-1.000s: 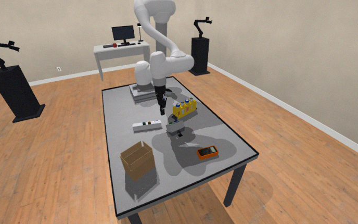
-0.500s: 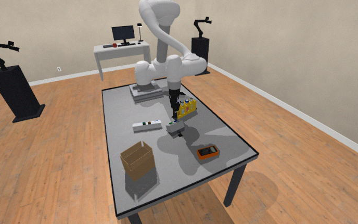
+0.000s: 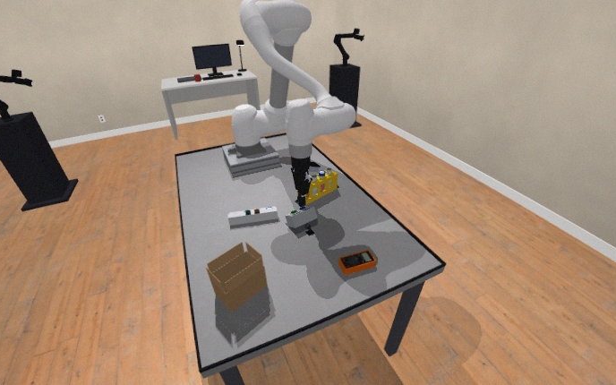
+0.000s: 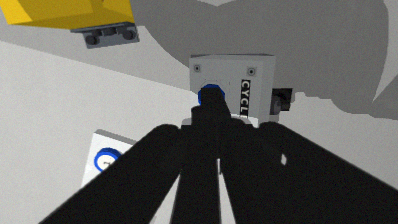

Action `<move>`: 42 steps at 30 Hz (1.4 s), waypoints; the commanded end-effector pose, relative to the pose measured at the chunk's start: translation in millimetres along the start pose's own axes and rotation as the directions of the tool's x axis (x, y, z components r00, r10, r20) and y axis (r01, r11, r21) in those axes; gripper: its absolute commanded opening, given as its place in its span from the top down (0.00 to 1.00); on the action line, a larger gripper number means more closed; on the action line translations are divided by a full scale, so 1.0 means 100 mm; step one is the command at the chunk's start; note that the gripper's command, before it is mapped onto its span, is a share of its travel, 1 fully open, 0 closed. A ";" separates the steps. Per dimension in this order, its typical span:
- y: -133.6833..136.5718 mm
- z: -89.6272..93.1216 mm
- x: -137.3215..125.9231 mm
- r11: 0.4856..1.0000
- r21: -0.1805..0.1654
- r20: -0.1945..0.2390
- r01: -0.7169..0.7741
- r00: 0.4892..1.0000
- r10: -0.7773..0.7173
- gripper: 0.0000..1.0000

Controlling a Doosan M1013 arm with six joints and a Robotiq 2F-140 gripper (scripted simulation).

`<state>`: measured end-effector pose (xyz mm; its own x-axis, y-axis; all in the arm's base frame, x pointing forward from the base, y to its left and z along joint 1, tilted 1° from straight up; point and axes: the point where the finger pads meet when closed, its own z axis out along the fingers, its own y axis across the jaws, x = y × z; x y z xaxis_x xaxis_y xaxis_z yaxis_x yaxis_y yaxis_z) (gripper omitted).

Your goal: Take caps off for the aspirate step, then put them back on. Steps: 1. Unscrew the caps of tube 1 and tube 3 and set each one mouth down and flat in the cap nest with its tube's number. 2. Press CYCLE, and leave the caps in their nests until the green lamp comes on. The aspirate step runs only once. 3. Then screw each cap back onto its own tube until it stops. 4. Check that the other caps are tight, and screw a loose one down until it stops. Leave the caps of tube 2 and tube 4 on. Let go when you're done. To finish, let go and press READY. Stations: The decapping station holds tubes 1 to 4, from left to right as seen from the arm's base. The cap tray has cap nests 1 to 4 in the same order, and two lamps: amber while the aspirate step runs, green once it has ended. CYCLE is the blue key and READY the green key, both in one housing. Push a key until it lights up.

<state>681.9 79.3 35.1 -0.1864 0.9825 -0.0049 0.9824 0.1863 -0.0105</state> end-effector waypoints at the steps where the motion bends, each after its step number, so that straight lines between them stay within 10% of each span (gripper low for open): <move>1: 0.00 0.00 0.00 1.000 -0.001 0.000 0.000 1.000 0.000 0.90; 42: 0.01 0.10 0.00 1.000 -0.001 0.000 0.000 1.000 0.000 0.90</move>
<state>681.9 79.2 25.4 -0.1863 0.9825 -0.0049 0.9824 0.1862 -0.0104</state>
